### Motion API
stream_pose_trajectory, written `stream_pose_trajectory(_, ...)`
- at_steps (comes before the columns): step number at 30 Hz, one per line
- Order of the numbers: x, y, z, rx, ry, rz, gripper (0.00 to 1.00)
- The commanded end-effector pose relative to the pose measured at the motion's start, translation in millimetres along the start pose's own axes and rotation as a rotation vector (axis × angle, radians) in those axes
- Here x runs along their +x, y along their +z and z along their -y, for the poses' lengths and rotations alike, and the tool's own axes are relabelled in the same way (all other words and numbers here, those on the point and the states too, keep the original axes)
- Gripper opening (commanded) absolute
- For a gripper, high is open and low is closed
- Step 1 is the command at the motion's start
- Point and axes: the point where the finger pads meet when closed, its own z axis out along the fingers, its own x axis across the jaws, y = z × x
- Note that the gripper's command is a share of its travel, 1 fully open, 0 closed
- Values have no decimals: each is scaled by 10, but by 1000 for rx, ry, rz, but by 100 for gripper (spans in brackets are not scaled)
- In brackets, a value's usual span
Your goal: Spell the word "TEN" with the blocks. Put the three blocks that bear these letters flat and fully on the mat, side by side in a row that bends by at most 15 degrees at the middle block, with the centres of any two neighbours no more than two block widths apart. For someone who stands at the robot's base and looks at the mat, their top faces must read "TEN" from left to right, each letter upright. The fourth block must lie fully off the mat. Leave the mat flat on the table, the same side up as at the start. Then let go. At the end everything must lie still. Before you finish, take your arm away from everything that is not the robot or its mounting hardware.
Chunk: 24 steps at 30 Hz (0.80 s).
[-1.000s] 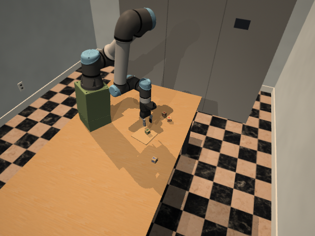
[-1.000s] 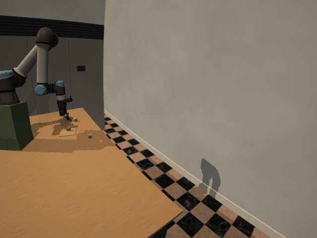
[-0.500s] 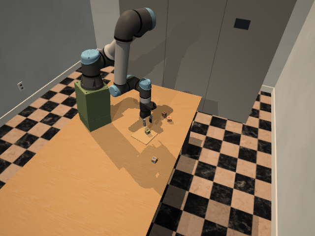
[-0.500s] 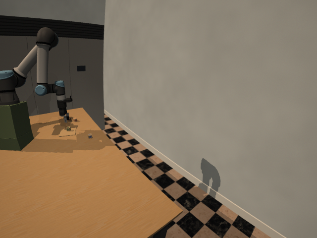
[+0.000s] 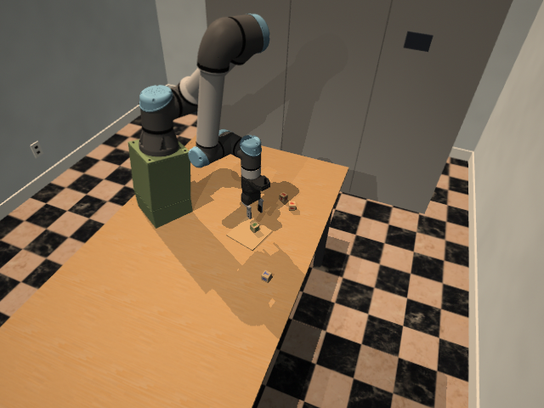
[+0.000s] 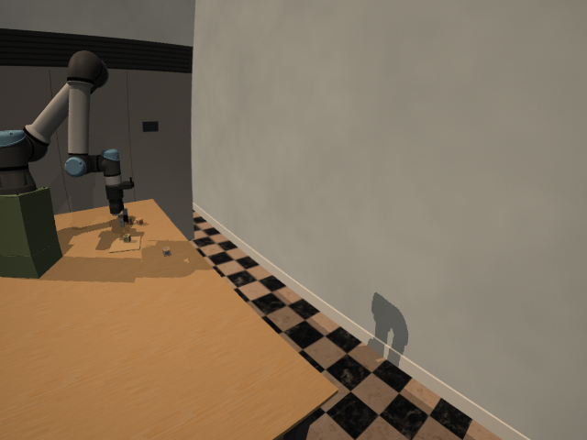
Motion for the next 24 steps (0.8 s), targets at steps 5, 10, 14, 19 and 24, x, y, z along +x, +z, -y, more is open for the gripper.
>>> stream_pose_trajectory(5,-1,28,4,1,0,0,100)
stream_pose_trajectory(10,-1,74,4,1,0,0,100)
stream_pose_trajectory(14,-1,124,4,1,0,0,100)
stream_pose_trajectory(19,-1,168,4,1,0,0,100)
stream_pose_trajectory(24,-1,247,5,1,0,0,100)
